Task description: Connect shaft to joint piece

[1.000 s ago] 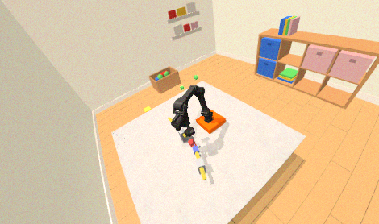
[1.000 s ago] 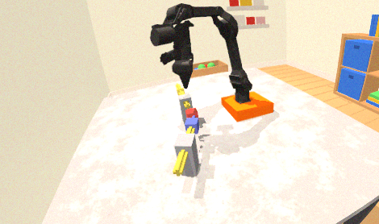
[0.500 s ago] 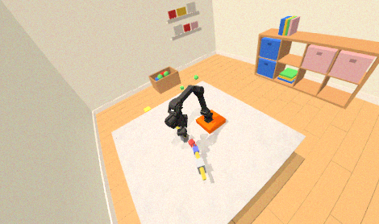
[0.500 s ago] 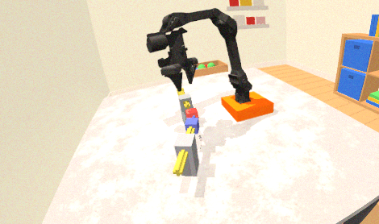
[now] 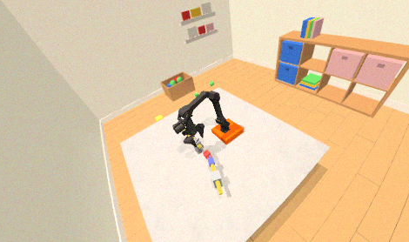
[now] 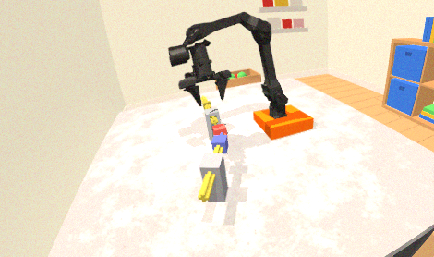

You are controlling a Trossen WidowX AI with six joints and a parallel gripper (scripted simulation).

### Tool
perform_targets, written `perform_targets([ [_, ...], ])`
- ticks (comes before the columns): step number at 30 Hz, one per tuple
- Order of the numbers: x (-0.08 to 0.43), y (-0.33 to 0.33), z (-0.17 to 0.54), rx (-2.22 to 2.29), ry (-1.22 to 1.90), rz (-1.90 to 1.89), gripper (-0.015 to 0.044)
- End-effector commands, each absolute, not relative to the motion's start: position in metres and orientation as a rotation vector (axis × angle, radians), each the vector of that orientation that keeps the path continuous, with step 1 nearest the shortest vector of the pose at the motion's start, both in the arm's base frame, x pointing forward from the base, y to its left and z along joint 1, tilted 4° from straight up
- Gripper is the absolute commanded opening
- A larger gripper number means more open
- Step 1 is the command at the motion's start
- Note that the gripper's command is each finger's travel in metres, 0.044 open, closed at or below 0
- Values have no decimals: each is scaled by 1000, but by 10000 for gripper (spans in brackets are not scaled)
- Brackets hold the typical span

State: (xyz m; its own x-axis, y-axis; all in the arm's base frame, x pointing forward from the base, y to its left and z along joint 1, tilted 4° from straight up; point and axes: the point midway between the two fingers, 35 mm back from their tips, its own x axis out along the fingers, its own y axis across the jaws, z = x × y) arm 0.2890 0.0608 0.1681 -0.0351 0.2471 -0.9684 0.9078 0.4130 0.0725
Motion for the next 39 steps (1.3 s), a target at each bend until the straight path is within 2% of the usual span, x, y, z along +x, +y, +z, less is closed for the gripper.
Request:
perform_targets([
  [1,288,55,165,1170,1542,-787,440],
  [12,285,33,156,1543,1503,-960,440],
  [20,285,31,156,1565,1500,-970,440],
  [39,300,-58,160,1033,1457,-642,440],
])
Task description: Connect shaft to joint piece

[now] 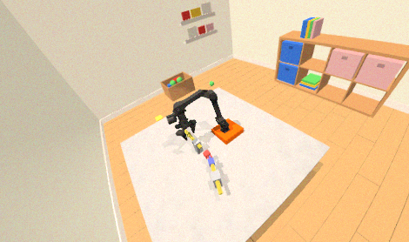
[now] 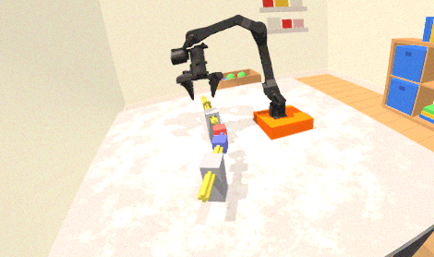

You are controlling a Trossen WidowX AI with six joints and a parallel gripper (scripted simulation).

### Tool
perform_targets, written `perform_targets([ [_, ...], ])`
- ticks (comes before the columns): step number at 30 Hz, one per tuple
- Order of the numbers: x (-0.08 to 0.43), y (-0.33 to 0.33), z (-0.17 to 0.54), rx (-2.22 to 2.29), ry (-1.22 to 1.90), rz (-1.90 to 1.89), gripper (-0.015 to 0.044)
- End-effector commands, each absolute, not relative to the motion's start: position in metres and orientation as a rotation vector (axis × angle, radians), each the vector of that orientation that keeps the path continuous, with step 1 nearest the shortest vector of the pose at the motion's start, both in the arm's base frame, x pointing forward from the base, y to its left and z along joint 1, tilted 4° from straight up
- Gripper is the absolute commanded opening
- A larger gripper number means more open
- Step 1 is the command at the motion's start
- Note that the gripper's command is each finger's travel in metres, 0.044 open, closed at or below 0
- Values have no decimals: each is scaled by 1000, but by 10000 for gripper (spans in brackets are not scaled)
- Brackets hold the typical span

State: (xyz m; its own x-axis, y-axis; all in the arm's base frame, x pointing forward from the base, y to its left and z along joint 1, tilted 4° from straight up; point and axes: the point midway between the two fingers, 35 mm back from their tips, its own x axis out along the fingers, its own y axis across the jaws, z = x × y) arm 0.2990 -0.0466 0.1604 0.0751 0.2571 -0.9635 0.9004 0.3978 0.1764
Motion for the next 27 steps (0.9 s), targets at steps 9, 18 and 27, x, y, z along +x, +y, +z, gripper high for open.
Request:
perform_targets([
  [9,300,-102,163,731,1473,-496,440],
  [18,294,-145,167,424,1513,-354,440],
  [27,283,-186,172,122,1571,-203,440],
])
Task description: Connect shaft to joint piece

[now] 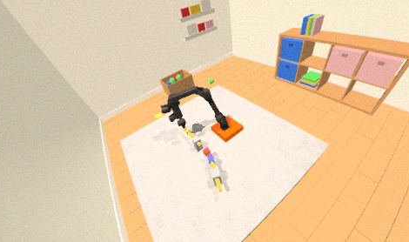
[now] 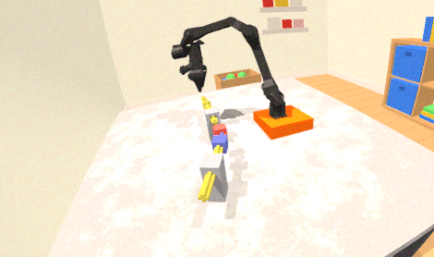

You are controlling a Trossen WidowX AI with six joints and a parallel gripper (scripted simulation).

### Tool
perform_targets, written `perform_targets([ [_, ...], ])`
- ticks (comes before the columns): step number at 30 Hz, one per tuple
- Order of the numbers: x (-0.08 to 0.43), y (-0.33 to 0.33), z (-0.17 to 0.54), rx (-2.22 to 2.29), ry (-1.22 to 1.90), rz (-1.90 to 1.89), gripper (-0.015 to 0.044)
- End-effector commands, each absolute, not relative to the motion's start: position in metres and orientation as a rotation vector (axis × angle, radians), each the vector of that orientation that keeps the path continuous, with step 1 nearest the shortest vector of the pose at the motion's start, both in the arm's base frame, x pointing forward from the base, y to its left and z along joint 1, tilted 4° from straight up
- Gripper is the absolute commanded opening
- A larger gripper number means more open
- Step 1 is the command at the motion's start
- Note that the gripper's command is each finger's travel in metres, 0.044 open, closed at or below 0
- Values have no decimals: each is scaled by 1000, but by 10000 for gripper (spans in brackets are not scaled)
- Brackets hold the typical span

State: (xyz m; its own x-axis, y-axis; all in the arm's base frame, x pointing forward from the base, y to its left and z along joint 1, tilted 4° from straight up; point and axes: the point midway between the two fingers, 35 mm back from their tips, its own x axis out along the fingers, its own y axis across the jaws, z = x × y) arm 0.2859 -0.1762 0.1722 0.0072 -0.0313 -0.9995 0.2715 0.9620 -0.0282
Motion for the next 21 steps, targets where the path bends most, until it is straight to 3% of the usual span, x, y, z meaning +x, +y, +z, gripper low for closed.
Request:
perform_targets([
  [1,281,-191,172,89,1579,-185,440],
  [9,279,-197,172,58,1589,-176,440],
  [21,281,-201,154,368,1543,-505,440],
])
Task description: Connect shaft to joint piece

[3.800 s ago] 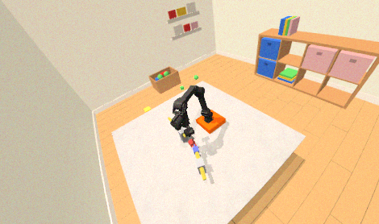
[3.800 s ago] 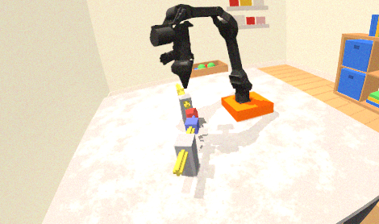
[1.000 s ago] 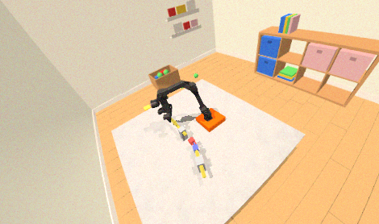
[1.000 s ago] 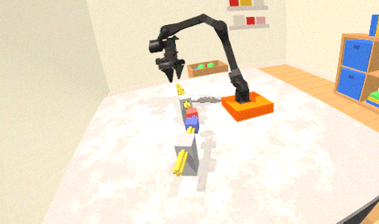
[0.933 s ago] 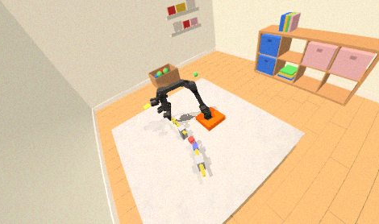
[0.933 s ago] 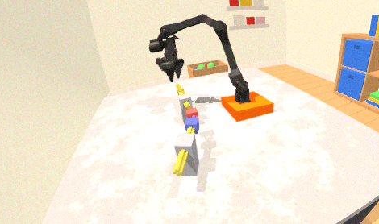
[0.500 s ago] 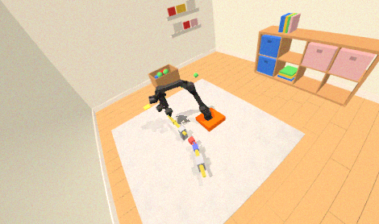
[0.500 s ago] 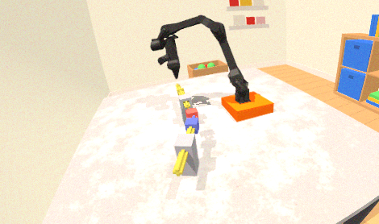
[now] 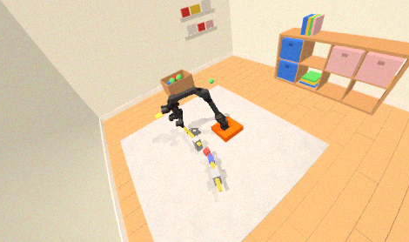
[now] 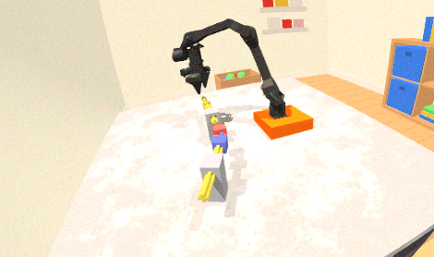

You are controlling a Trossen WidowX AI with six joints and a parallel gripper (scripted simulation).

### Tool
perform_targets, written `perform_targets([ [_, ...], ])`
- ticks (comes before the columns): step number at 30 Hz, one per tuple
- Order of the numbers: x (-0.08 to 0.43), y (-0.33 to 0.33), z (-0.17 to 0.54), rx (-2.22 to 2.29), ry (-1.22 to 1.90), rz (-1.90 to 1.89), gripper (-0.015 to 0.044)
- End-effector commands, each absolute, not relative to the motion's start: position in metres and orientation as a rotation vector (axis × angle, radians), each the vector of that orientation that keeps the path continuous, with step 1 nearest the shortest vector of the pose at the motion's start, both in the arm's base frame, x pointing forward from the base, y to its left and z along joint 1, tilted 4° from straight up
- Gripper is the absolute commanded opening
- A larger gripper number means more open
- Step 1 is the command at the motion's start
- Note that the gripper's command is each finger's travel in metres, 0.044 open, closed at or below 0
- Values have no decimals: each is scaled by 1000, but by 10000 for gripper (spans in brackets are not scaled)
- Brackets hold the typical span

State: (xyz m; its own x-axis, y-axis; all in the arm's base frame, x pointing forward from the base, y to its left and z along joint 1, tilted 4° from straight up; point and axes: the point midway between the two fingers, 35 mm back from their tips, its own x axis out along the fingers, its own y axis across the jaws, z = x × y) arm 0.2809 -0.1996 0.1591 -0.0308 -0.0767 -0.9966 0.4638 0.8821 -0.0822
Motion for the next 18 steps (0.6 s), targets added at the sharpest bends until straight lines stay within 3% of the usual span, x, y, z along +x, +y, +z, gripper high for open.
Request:
perform_targets([
  [1,281,-201,152,394,1537,-533,440],
  [18,280,-204,125,827,1372,-1000,440],
])
